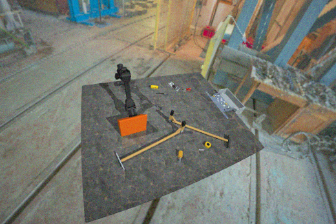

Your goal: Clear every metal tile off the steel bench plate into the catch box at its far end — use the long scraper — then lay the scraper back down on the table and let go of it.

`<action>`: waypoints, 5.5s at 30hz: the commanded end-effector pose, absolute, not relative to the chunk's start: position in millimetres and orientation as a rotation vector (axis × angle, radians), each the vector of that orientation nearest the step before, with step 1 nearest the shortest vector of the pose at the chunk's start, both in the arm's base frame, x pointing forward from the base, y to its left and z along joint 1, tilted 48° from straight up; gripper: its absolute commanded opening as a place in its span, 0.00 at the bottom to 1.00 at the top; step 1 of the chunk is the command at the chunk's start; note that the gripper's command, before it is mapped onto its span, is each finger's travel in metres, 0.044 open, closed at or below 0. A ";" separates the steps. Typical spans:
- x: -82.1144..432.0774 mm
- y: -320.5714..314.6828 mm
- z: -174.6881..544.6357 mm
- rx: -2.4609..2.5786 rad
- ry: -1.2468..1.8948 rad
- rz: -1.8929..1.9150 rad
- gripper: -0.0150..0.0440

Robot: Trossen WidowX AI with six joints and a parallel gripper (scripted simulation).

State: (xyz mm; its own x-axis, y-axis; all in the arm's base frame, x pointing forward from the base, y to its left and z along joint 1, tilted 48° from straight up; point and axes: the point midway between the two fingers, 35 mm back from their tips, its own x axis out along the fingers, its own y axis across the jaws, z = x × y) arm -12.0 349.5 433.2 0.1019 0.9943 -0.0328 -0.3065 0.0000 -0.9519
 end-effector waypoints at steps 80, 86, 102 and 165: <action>264.9 365.3 304.6 -0.979 0.025 1.133 0.25; 285.0 356.7 290.5 -0.956 0.100 1.120 0.25; 335.7 326.2 252.8 -0.873 0.297 1.075 0.25; 461.6 130.2 110.3 -0.279 0.962 0.783 0.25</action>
State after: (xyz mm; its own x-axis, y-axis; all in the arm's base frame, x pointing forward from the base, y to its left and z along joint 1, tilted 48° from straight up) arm 458.0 141.8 118.2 0.3421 0.4708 -0.8132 -0.7353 0.6730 0.0803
